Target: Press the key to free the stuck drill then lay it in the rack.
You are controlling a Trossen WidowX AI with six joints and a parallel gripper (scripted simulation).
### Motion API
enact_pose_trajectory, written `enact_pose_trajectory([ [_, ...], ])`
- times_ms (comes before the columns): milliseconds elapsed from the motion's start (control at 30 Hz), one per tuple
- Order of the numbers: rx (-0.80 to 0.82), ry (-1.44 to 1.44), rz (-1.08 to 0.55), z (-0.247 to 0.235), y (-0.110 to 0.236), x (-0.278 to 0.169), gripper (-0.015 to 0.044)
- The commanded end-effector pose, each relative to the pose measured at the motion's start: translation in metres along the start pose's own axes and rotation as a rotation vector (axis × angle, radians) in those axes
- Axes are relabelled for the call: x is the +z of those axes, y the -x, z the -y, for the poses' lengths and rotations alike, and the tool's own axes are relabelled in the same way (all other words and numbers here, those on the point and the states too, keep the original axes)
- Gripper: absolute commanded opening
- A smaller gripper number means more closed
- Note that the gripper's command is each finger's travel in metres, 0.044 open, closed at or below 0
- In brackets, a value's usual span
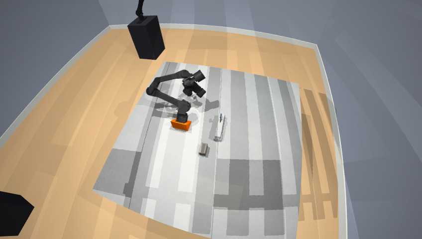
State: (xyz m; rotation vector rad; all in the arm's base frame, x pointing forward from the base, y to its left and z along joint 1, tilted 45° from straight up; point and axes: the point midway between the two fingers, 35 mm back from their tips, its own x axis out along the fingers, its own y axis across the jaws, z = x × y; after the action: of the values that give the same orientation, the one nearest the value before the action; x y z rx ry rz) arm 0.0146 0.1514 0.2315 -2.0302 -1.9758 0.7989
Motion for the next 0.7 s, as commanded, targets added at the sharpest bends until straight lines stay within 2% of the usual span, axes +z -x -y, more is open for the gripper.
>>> enact_pose_trajectory([
  [0, 0.107, -0.073, 0.016, -0.026, 0.003, -0.02, 0.0],
  [333, 0.384, -0.307, 0.109, -0.124, 0.037, -0.055, 0.0],
  [667, 0.513, -0.64, 0.21, -0.216, 0.101, -0.046, 0.0],
])
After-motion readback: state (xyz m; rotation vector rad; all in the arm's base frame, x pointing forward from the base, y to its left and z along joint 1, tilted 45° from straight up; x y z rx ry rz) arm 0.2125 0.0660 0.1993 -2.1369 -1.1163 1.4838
